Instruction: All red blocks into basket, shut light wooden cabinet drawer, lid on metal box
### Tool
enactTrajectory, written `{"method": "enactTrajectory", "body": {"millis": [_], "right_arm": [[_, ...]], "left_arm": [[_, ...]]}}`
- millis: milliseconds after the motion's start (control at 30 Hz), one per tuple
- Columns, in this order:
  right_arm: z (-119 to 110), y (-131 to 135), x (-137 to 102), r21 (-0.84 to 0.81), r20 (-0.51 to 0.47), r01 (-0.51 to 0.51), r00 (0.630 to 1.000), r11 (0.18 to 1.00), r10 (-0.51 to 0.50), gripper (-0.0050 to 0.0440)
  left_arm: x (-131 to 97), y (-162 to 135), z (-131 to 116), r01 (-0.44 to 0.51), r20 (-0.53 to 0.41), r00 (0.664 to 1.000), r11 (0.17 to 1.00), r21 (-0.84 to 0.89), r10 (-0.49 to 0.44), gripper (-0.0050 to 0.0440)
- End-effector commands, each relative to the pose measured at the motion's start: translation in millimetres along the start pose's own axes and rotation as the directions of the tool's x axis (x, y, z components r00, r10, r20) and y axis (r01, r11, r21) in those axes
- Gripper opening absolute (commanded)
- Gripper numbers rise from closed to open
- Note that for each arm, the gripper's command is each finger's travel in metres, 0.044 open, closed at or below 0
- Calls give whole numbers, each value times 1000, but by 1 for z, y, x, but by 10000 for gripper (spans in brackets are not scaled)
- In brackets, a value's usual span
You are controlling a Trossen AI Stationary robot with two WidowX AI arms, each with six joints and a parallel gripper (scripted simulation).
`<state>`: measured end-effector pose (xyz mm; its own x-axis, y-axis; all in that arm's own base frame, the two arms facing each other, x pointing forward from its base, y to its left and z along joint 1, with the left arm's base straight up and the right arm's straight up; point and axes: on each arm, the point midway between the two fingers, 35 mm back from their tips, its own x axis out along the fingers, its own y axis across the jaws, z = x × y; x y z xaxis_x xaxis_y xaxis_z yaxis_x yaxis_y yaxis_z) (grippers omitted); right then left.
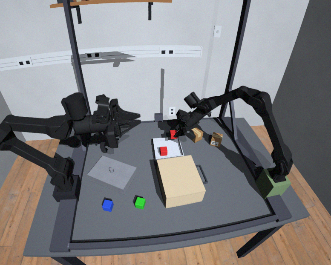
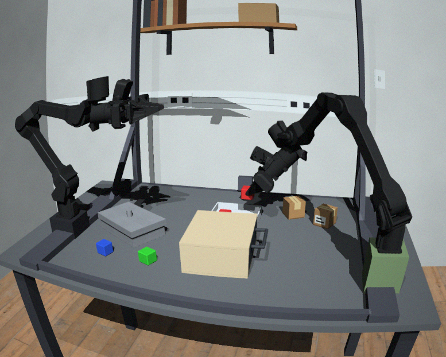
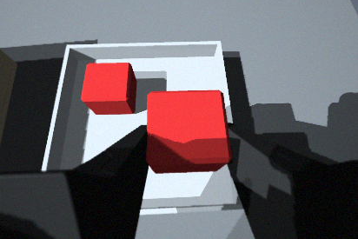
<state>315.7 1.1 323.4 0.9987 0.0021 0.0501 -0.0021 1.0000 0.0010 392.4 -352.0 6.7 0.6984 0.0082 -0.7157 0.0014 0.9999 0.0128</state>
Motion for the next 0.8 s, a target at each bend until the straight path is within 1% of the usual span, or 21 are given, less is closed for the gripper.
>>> {"method": "enactTrajectory", "body": {"millis": [0,167,267,300,533,567,600,633,667,767], "right_arm": [[18,-1,-4,0,46,0,999,1000,0,137],[18,-1,-4,0,46,0,999,1000,0,137],[18,-1,-4,0,46,0,999,1000,0,137],[18,-1,-4,0,46,0,999,1000,0,137],[18,-1,-4,0,46,0,999,1000,0,137],[18,-1,-4,0,46,0,999,1000,0,137],[18,-1,-4,0,46,0,999,1000,0,137],[18,-1,-4,0,46,0,999,1000,0,137],[18,-1,-4,0,46,0,999,1000,0,137],[18,-1,-4,0,46,0,999,1000,0,137]], "left_arm": [[-18,-5,35,38,63,997,998,-58,-35,-50],[-18,-5,35,40,65,997,997,-60,-36,-50],[-4,0,14,13,33,999,999,-32,-12,-50],[-2,0,10,10,29,1000,1000,-28,-9,-50],[1,-2,6,14,30,999,1000,-25,-13,-50],[-2,-5,11,23,39,999,999,-32,-22,-50],[2,-3,5,16,31,999,1000,-25,-15,-50],[-1,-3,8,21,37,999,999,-30,-20,-50],[3,-3,4,17,32,999,1000,-25,-16,-50],[5,-3,1,17,31,999,1000,-24,-16,-50]]}}
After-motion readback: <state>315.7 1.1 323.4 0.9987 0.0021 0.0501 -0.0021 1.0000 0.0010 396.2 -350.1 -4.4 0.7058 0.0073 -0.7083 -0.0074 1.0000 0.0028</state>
